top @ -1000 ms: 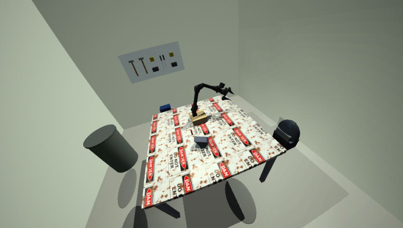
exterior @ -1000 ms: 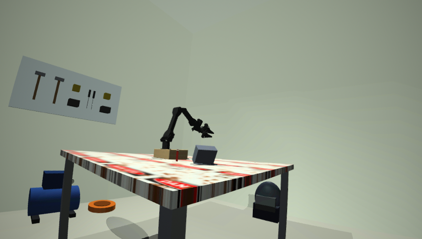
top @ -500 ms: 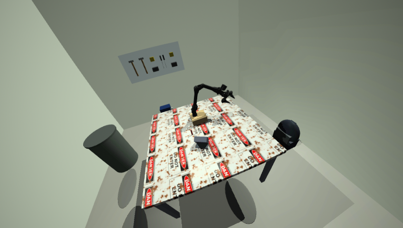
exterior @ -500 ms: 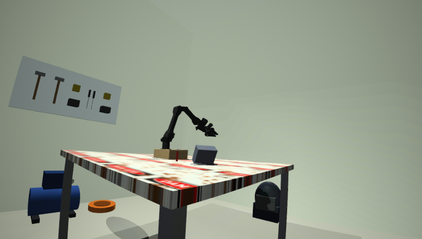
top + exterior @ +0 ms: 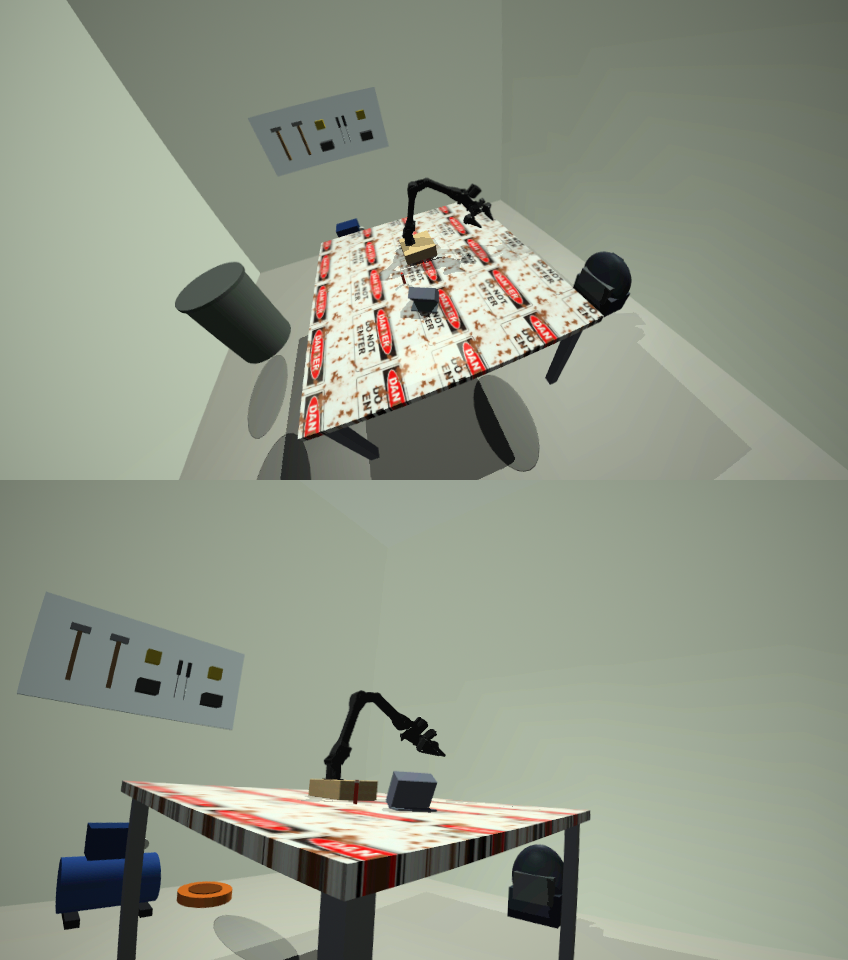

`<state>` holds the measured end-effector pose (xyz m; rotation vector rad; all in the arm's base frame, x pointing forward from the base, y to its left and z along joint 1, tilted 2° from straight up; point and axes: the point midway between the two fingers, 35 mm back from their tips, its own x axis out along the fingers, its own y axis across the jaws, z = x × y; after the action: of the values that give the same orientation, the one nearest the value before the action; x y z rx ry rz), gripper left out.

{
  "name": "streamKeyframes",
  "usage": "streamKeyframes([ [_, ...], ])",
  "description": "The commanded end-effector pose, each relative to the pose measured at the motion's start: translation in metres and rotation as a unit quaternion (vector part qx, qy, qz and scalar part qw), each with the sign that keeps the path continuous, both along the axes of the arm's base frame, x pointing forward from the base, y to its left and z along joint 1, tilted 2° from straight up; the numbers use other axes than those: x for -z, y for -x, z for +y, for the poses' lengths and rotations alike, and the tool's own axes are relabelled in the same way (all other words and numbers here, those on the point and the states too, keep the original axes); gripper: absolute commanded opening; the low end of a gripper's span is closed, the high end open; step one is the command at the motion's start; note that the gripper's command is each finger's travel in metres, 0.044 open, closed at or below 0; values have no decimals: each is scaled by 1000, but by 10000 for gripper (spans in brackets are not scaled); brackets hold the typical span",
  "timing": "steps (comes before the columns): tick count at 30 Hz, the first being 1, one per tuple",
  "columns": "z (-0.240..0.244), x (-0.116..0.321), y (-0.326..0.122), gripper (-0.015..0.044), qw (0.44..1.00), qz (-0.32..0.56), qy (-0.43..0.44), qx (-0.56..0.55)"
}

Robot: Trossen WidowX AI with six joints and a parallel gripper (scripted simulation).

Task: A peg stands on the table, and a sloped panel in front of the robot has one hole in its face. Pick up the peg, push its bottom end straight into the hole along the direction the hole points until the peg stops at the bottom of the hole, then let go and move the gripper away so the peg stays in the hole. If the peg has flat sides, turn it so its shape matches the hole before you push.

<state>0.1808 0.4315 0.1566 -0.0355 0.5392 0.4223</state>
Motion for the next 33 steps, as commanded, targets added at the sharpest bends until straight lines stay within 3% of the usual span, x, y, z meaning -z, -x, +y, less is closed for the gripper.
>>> streamKeyframes([
  [1, -11, 5, -15, 440, 1000, 4, 23, 2],
  [33, -125, 31, -129, 440, 976, 52, 212, 15],
])
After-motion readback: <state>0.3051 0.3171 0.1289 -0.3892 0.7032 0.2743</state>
